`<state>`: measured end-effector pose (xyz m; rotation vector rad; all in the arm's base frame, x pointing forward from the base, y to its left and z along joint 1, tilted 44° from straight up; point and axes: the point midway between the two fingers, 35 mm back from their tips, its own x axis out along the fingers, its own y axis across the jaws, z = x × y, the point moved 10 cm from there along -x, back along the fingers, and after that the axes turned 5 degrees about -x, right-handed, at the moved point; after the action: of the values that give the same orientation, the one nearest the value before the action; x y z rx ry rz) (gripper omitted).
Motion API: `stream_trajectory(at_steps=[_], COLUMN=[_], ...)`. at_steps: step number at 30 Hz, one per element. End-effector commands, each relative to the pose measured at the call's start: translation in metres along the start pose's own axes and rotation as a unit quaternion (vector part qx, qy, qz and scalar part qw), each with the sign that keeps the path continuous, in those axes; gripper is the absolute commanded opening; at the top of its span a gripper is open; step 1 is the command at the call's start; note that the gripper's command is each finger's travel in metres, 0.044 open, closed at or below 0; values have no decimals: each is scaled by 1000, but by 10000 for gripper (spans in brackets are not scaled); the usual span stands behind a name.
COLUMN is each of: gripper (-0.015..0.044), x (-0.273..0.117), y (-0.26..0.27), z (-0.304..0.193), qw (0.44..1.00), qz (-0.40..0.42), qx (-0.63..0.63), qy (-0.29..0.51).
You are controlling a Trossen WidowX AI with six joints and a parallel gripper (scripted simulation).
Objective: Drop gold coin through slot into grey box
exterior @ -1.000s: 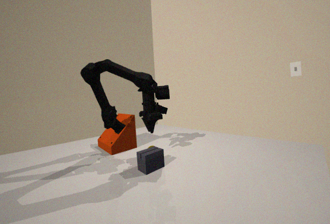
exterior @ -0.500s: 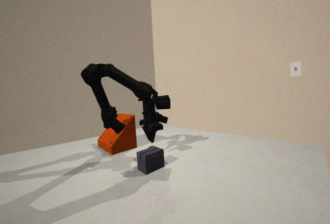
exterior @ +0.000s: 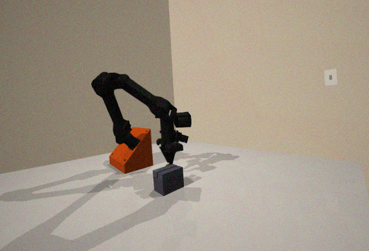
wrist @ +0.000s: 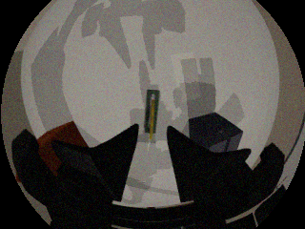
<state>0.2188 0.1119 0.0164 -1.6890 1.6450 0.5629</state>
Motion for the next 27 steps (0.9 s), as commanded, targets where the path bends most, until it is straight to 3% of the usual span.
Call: stream_trajectory(at_steps=[1,26,27], gripper=[161,161,134], x=[8,45,45], y=[1,2,2], z=[0,-2,-2], qw=[1000,1000,1000], qz=[-1,-1,-1], qx=[-3,-2,-2], qy=[2,5,5])
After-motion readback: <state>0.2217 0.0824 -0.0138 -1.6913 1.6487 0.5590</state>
